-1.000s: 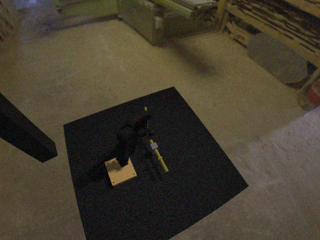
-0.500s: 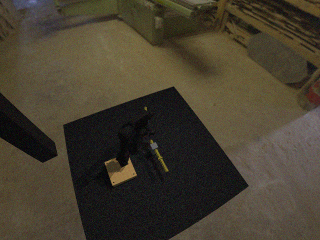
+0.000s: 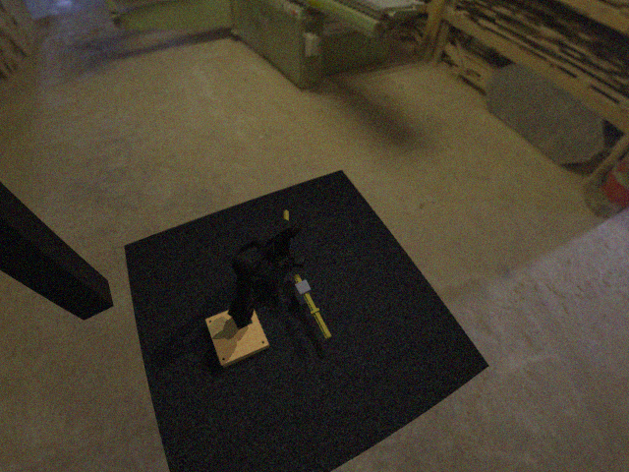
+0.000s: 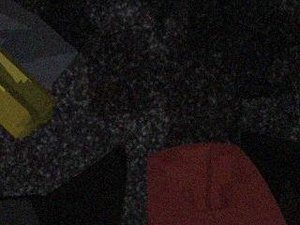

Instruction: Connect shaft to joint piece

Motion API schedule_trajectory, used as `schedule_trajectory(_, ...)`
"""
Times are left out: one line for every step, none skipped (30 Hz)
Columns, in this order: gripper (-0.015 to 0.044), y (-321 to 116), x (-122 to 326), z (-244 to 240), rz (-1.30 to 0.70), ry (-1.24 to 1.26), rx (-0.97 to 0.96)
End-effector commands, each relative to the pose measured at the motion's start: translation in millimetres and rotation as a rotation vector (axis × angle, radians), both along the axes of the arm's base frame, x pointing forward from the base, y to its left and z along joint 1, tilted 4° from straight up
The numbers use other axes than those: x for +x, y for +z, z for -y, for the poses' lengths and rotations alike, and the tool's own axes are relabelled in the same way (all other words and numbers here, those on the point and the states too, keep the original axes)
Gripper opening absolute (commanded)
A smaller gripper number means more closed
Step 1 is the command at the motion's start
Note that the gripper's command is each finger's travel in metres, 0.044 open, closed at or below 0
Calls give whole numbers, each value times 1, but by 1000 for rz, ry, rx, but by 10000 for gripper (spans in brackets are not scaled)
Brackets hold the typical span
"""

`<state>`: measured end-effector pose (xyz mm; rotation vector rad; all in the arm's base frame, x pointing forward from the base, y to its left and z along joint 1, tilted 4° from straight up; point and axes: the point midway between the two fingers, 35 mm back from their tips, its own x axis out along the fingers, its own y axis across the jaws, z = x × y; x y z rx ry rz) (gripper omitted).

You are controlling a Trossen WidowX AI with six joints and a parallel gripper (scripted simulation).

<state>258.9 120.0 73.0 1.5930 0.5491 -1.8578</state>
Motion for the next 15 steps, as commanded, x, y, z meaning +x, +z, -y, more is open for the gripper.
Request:
schedule_trajectory(230,-1,-1,0,-4,3,2)
schedule_trajectory(204,-1,-1,0,-4,3,2)
schedule_trajectory(182,-1,-1,0,-4,3,2)
schedule_trajectory(182,-1,-1,0,-4,3,2)
schedule_trajectory(182,-1,-1,0,-4,3,2)
schedule_trajectory(182,-1,-1,0,-4,3,2)
schedule_trajectory(182,-1,-1,0,-4,3,2)
schedule_trajectory(182,-1,-1,0,-4,3,2)
schedule_trajectory(182,-1,-1,0,-4,3,2)
schedule_trajectory(182,-1,-1,0,-4,3,2)
schedule_trajectory(182,-1,-1,0,-4,3,2)
schedule_trajectory(182,-1,-1,0,-4,3,2)
schedule_trajectory(182,-1,-1,0,-4,3,2)
schedule_trajectory(182,-1,-1,0,-4,3,2)
schedule_trajectory(182,-1,-1,0,-4,3,2)
